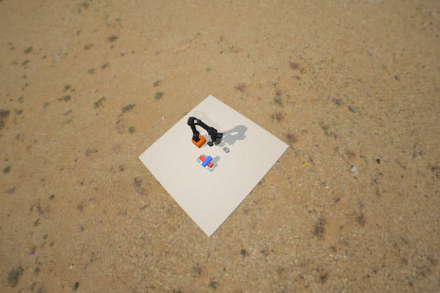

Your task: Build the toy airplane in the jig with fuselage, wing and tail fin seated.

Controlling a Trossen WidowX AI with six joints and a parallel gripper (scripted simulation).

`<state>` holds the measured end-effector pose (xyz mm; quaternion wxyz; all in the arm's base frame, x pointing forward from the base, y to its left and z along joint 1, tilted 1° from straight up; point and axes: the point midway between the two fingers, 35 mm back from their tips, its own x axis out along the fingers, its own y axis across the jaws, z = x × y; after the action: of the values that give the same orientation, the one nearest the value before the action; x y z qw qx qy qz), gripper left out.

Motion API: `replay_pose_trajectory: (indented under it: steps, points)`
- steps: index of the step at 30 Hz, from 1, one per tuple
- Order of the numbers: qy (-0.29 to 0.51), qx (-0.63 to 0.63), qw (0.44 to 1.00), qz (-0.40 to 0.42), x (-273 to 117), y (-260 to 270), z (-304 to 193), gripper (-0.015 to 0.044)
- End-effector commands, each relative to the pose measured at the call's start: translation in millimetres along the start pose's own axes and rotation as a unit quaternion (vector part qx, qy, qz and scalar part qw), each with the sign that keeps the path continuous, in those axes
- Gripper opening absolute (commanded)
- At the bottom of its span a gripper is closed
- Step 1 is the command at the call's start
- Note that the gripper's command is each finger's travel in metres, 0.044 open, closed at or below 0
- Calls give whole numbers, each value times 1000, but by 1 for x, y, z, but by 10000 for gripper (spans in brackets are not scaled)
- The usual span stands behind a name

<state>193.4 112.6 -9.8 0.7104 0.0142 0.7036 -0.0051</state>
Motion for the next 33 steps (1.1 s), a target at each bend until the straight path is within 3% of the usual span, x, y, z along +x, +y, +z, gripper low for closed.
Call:
replay_pose_trajectory:
  steps: [1,10,18,33]
  points:
    - [1,3,1000,2,1,1,0,309]
    - [1,3,1000,2,1,1,0,72]
    - [1,3,1000,2,1,1,0,0]
    - [7,3,1000,1,-30,4,4,0]
